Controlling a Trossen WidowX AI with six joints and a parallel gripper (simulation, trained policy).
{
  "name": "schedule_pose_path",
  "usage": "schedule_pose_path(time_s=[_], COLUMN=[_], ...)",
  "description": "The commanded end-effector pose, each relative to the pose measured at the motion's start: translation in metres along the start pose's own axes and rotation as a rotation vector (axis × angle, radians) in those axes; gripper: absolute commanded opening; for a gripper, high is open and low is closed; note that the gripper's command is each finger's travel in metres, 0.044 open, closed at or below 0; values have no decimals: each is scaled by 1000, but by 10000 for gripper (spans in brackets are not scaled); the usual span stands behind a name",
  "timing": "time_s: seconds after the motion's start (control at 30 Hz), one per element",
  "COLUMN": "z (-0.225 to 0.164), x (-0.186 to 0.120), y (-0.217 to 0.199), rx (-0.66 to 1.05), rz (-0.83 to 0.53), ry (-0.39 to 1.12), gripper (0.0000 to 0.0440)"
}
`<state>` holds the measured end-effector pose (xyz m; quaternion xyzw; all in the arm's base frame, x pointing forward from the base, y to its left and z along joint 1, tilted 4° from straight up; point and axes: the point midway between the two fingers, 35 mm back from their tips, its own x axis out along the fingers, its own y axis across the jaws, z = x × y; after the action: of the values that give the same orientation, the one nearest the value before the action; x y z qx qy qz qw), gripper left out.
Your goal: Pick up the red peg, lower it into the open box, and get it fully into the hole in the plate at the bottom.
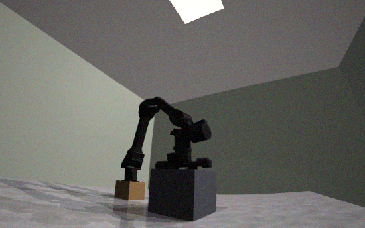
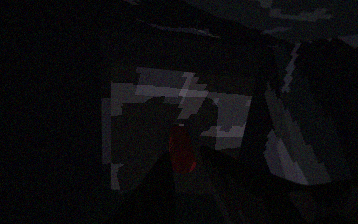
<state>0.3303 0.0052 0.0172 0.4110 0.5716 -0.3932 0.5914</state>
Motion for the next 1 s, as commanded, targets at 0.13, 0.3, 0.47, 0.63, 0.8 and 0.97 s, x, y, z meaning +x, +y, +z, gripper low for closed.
schedule_pose_path(time_s=[0.13,0.3,0.47,0.63,0.8,0.97], z=[-16,-26,-35,-42,-48,-46], x=[-5,-11,-15,-18,-18,-28], y=[0,-2,-4,-6,-8,-1], rx=[24,41,57,75,91,104], rz=[-11,-26,-42,-54,-66,-57], ry=[92,140,176,200,213,225], gripper=[82,62,44,36,42,20])
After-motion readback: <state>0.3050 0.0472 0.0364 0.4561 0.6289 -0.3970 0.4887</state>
